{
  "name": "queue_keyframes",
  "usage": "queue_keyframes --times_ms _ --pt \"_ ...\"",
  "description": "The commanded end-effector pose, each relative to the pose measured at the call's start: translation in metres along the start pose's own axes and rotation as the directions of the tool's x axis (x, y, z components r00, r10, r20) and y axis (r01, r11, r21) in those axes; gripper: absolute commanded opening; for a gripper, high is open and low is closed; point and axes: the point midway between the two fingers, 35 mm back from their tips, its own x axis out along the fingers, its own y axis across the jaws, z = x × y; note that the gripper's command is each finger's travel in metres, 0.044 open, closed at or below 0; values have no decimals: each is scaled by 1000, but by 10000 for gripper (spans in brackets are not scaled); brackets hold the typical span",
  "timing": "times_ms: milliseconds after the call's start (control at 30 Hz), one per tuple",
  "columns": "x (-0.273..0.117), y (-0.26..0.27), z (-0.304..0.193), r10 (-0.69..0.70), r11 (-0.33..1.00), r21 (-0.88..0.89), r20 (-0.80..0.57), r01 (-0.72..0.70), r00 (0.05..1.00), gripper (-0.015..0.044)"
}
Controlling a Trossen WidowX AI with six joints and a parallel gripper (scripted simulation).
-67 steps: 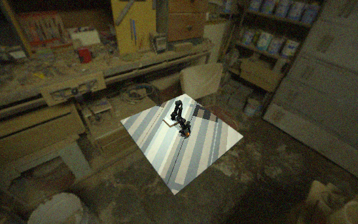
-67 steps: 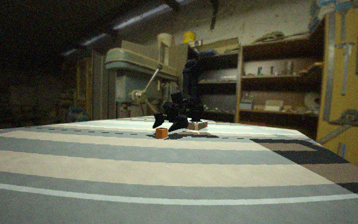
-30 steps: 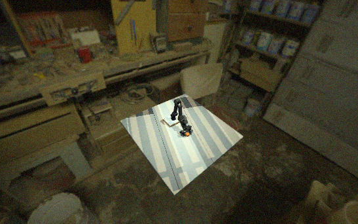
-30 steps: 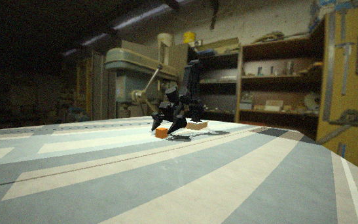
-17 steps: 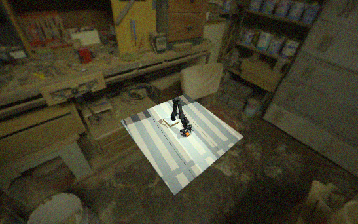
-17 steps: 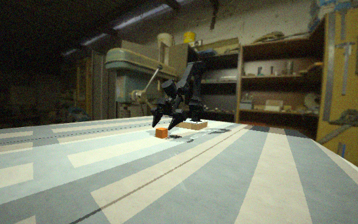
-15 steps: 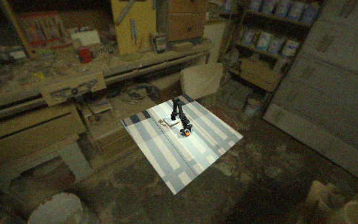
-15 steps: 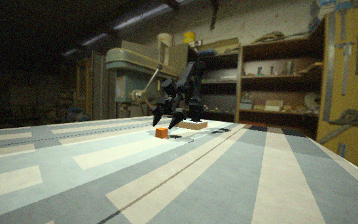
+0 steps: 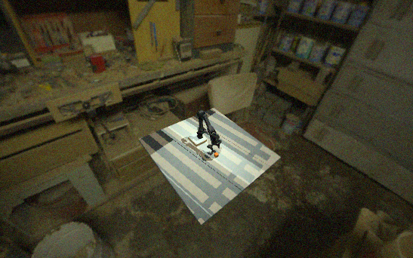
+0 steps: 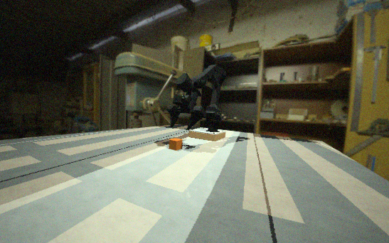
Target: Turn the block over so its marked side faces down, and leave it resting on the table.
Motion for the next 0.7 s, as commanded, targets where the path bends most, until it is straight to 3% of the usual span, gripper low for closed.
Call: queue_keyframes --times_ms 0,467,667 --pt "-5 0 2 -4 1000 -8 -34 4 999 440" --pt "-3 -1 41 -7 1000 -8 -484 4 875 440" --pt "-3 -1 42 -8 1000 -9 -503 4 864 440"
